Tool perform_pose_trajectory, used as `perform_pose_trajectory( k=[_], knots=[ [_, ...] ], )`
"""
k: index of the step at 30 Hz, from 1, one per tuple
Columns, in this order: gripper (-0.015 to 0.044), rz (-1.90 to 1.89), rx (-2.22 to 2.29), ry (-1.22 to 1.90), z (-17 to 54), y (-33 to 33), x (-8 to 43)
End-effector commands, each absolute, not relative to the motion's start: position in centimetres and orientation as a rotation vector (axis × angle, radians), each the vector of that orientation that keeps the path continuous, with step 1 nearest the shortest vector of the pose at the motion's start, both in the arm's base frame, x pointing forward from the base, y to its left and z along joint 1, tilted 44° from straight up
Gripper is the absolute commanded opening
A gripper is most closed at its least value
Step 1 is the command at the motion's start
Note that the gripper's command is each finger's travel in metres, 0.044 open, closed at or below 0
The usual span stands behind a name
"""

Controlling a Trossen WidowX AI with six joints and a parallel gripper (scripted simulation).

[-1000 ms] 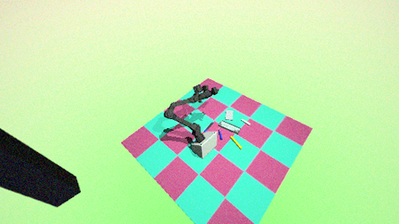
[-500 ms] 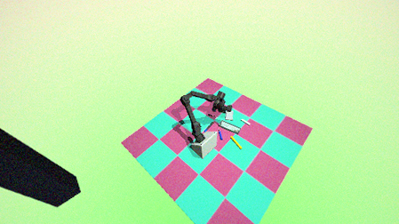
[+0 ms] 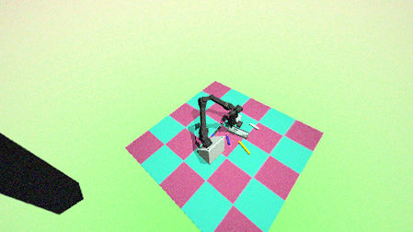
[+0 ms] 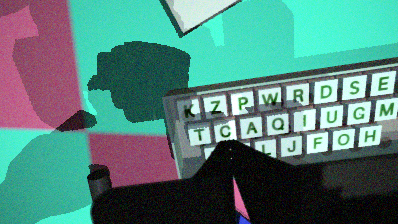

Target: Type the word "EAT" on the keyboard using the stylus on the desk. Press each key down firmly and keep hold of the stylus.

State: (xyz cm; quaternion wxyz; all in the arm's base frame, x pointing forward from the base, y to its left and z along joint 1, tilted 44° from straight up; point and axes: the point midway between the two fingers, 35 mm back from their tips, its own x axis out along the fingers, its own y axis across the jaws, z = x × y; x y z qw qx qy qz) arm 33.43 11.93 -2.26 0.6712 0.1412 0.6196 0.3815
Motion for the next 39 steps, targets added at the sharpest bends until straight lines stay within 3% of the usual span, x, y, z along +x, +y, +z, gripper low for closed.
perform_pose_trajectory(
  k=[1, 9, 20, 26, 39],
  knots=[
    [0.0000, 0.868, 0.324, 1.399, -2.3, 12.0, 33.4],
    [0.0000, 0.866, 0.320, 1.399, -6.5, 7.8, 35.6],
    [0.0000, 0.866, 0.320, 1.398, -6.8, 7.5, 35.7],
    [0.0000, 0.864, 0.317, 1.397, -10.9, 3.3, 37.8],
    [0.0000, 0.864, 0.317, 1.398, -10.7, 3.4, 36.8]
  ],
)
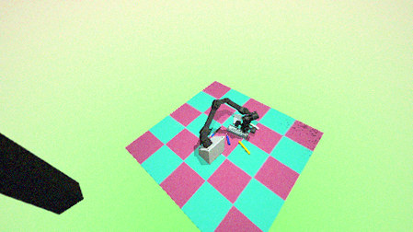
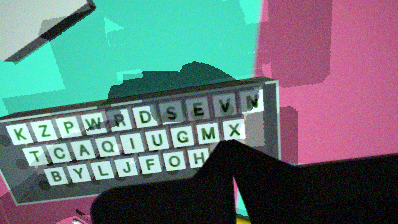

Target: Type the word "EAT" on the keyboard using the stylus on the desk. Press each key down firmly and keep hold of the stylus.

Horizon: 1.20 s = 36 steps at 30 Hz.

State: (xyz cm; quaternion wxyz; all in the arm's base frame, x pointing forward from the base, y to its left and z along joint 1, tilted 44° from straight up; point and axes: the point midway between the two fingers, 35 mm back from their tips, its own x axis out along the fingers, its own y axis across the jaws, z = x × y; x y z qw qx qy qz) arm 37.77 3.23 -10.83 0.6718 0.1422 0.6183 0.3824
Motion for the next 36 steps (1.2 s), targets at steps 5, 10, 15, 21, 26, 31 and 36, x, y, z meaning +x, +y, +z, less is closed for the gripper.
perform_pose_trajectory(
  k=[5, 10, 15, 21, 26, 31, 36],
  knots=[
    [0.0000, 0.864, 0.318, 1.400, -9.9, 4.1, 34.0],
    [0.0000, 0.864, 0.318, 1.400, -9.9, 4.1, 34.0],
    [0.0000, 0.864, 0.318, 1.400, -9.3, 4.7, 33.8],
    [0.0000, 0.866, 0.322, 1.401, -4.9, 9.2, 31.5],
    [0.0000, 0.867, 0.323, 1.401, -4.8, 9.3, 31.4],
    [0.0000, 0.867, 0.323, 1.401, -4.8, 9.3, 31.4],
    [0.0000, 0.864, 0.320, 1.402, -2.1, 6.7, 31.8]
  ],
)
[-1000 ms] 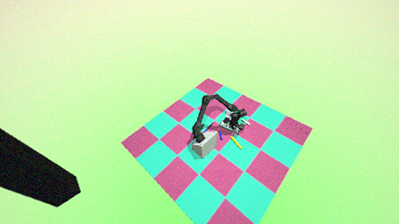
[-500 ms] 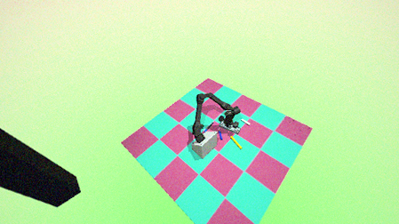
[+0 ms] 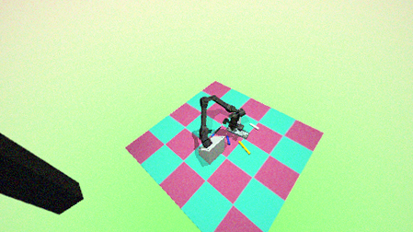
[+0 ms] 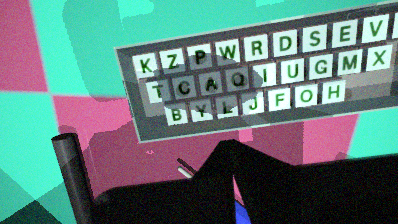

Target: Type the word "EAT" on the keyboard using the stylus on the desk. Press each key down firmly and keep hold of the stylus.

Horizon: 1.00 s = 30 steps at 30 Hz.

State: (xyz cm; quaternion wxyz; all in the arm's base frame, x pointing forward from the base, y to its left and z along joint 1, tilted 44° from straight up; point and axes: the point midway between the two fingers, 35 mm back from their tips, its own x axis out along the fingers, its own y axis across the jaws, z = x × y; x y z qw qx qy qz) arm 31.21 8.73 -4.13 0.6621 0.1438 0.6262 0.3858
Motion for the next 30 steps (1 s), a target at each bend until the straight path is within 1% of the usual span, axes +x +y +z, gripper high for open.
perform_pose_trajectory(
  k=[1, 12, 16, 18, 24, 30],
  knots=[
    [0.0000, 0.864, 0.320, 1.402, -1.2, 5.8, 31.8],
    [0.0000, 0.856, 0.326, 1.385, -0.6, 5.2, 32.2],
    [0.0105, 0.814, 0.364, 1.425, -0.7, 5.3, 31.9],
    [0.0150, 0.685, 0.466, 1.527, -1.0, 5.6, 31.4],
    [0.0150, 0.183, 0.777, 1.783, -1.6, 6.5, 29.7],
    [0.0150, -0.408, 1.045, 1.883, -2.1, 7.2, 28.0]
  ],
)
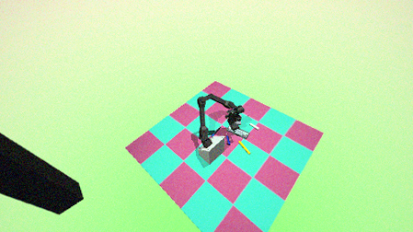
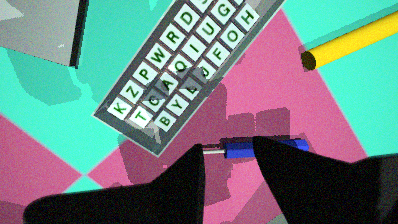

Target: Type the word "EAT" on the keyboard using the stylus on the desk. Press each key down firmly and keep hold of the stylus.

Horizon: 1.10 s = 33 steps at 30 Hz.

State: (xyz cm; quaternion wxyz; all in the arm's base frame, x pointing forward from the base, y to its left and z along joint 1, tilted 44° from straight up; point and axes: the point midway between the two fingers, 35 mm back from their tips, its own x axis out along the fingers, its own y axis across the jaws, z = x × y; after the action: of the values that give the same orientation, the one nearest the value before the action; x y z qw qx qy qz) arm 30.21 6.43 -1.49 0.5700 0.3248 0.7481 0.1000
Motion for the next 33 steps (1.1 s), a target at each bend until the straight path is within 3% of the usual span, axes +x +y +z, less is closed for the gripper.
perform_pose_trajectory(
  k=[1, 18, 33],
  knots=[
    [0.0150, -0.513, 1.086, 1.882, -2.2, 7.3, 27.7],
    [0.0150, -1.656, 1.457, 1.485, -2.7, 7.9, 25.0],
    [0.0150, -1.701, 1.473, 1.453, -2.8, 7.8, 24.9]
  ],
)
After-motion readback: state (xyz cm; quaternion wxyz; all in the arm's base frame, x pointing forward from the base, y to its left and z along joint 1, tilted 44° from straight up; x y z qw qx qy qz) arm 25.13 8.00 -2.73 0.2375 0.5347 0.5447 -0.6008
